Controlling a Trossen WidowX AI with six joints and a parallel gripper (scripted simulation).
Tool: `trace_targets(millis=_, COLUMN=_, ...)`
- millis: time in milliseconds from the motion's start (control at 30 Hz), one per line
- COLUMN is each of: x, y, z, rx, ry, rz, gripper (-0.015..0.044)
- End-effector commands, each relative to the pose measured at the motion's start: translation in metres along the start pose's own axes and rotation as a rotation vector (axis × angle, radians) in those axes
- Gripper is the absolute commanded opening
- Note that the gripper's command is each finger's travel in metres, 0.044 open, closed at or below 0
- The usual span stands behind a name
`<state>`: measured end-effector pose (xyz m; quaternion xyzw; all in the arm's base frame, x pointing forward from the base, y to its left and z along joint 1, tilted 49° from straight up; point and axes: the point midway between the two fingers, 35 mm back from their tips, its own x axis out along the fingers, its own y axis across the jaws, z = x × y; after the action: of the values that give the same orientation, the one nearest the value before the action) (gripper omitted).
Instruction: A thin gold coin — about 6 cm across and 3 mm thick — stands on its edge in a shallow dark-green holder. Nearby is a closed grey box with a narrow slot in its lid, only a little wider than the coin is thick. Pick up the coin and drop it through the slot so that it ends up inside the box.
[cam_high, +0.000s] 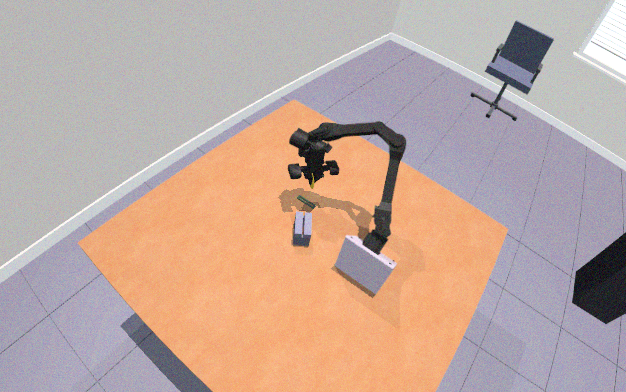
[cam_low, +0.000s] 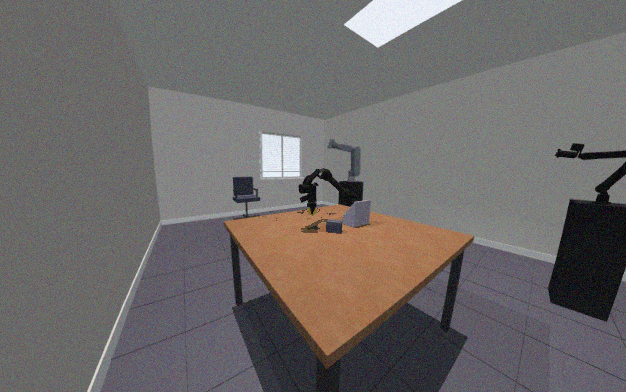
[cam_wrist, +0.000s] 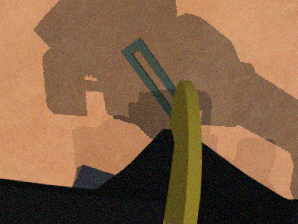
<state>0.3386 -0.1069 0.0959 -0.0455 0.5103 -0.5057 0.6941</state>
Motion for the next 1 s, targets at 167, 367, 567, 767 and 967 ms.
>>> trace_targets(millis=167, x=-0.001, y=-0.003, z=0.003, rx=0.289, ry=-0.002, rz=0.0, gripper=0.0)
trace_targets(millis=367, x=-0.001, y=-0.003, z=0.003, rx=0.289, ry=-0.002, rz=0.0, gripper=0.0)
trace_targets(millis=567, x=-0.001, y=0.005, z=-0.006, rx=0.289, ry=0.0, rz=0.004, gripper=0.0)
trace_targets(millis=767, x=-0.002, y=0.015, z=-0.019, rx=0.286, ry=0.004, rz=0.009, gripper=0.0)
trace_targets(millis=967, x=-0.003, y=0.024, z=-0.032, rx=0.28, ry=0.009, rz=0.015, gripper=0.0)
